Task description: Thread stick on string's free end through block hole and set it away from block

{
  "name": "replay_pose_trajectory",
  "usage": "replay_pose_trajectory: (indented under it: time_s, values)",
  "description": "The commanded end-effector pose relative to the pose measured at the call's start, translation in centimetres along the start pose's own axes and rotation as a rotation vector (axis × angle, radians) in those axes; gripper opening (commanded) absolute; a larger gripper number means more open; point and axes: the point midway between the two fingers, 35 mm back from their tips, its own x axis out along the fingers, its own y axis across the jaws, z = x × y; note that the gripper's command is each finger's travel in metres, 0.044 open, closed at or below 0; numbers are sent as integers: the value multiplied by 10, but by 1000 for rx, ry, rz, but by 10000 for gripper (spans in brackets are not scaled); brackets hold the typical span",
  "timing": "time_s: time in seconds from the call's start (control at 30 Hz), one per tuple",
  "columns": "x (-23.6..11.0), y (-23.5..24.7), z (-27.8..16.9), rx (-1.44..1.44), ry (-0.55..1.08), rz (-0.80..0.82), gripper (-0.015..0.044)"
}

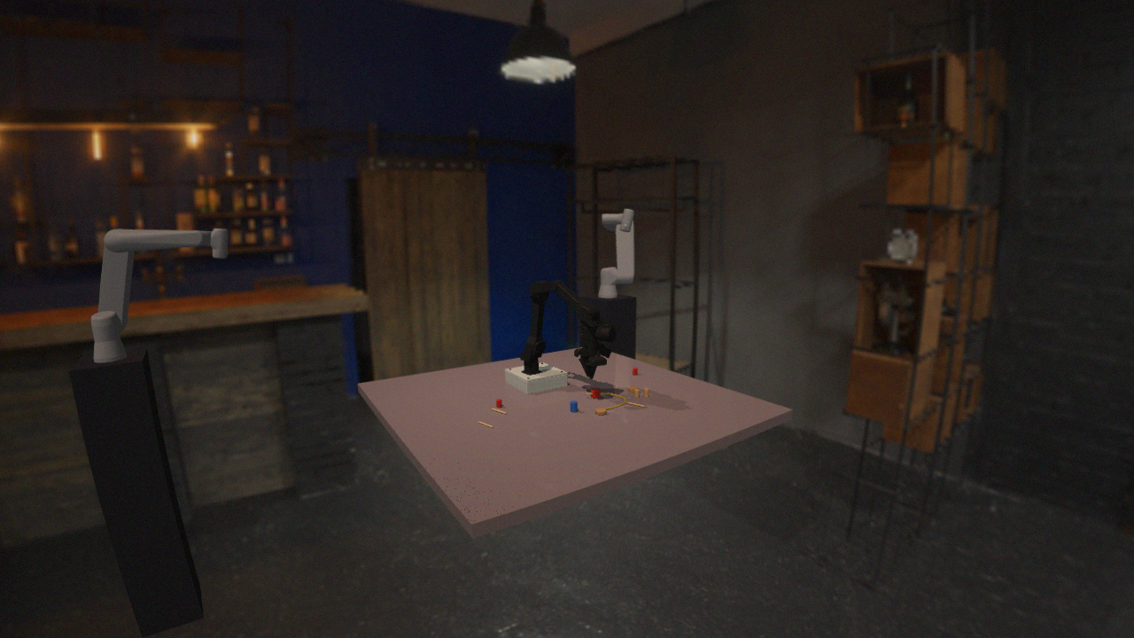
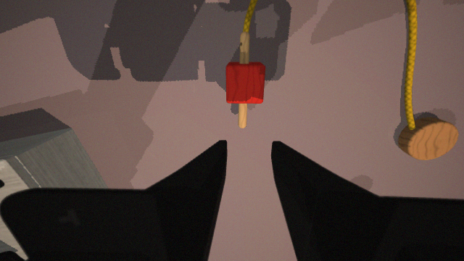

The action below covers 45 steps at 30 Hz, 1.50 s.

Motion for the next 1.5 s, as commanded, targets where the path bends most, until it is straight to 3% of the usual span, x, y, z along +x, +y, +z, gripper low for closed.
replay_pose_trajectory:
  time_s: [0.0,1.47]
  values:
    - [8,0,-1,-4,8,4,123]
    - [75,3,-3,-4,9,5,123]
